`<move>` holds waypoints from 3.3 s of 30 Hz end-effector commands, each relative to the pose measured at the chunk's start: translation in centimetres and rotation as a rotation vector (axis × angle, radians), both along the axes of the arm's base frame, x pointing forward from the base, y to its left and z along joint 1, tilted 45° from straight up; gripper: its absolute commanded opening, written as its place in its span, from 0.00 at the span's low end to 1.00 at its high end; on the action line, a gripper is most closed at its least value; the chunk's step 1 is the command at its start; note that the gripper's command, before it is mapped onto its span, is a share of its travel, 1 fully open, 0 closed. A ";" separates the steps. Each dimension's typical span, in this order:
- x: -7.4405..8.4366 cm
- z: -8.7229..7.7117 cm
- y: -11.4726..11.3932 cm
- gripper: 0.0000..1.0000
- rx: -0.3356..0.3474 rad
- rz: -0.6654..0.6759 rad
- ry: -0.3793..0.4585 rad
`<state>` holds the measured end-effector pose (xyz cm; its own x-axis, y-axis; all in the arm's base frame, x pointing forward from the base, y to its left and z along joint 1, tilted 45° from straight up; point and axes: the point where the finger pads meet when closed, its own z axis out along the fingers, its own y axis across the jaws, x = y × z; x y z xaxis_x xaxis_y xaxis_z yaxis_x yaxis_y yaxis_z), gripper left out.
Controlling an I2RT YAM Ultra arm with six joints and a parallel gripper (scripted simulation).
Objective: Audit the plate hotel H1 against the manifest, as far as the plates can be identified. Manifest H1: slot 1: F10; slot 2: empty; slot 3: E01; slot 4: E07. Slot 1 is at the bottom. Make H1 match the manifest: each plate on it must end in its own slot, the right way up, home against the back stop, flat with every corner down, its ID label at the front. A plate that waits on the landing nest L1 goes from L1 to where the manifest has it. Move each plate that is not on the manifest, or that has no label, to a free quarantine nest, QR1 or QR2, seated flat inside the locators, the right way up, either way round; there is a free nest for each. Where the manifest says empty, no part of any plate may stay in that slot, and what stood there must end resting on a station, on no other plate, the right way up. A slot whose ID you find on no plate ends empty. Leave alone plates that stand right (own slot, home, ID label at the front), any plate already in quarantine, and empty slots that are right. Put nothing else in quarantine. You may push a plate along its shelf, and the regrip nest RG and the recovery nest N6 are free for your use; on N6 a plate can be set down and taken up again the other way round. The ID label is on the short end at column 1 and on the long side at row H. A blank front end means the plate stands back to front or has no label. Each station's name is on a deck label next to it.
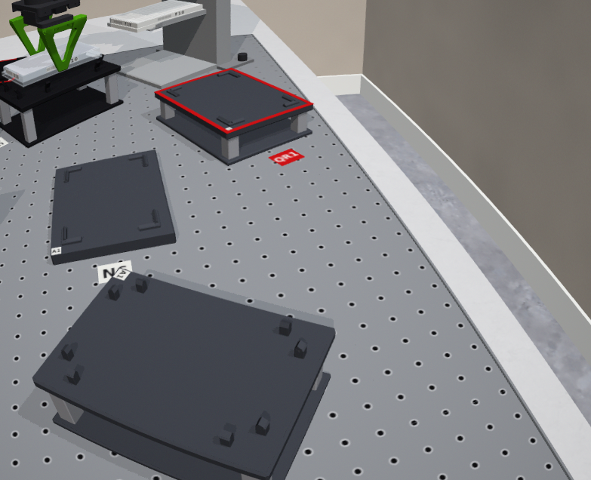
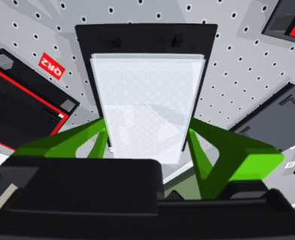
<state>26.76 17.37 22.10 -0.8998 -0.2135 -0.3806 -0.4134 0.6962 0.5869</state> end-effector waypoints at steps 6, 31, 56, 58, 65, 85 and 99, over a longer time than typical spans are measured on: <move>0.1 1.3 -0.9 0.86 0.006 -0.008 -0.025; -0.2 2.8 -2.3 0.86 0.005 -0.008 -0.025; -0.8 5.1 -4.6 0.86 0.004 -0.008 -0.024; -0.8 5.5 -5.0 0.86 0.004 -0.008 -0.024; -1.1 6.4 -5.9 0.86 0.004 -0.008 -0.024; -1.8 9.7 -9.1 0.86 0.004 -0.005 -0.017; -2.2 11.4 -10.8 0.86 0.004 -0.005 -0.017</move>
